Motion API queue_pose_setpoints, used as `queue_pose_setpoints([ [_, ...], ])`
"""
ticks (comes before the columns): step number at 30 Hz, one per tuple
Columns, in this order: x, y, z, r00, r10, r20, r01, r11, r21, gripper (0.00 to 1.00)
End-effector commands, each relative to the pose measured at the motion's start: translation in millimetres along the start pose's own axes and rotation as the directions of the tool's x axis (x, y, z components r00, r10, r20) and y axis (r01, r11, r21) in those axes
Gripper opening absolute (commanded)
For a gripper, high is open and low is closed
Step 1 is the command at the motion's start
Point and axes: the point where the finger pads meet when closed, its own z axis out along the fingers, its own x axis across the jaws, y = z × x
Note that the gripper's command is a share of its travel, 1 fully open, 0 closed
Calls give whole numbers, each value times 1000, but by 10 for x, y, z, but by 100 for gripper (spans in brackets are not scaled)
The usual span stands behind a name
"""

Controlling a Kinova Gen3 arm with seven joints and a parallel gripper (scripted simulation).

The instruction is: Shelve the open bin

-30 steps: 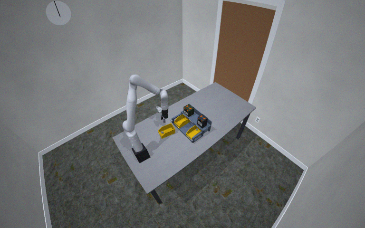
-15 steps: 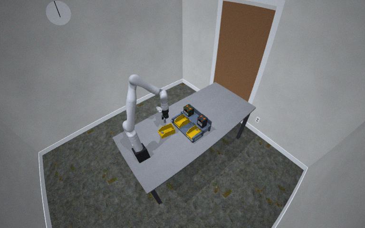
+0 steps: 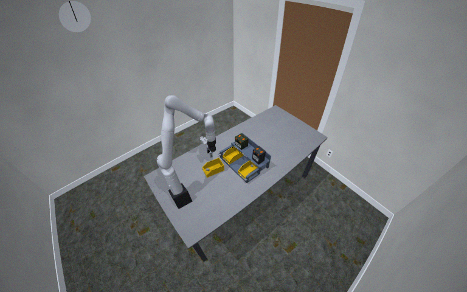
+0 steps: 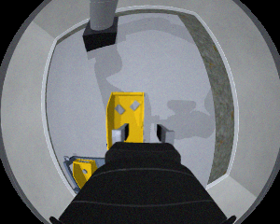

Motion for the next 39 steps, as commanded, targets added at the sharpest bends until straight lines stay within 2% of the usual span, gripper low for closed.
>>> queue_pose_setpoints([
  [1,0,5,-7,1000,0,0,0,1000,-2,100],
  [5,0,5,-7,1000,0,0,0,1000,-2,100],
  [6,0,5,-7,1000,0,0,0,1000,-2,0],
  [39,0,5,-7,1000,0,0,0,1000,-2,0],
])
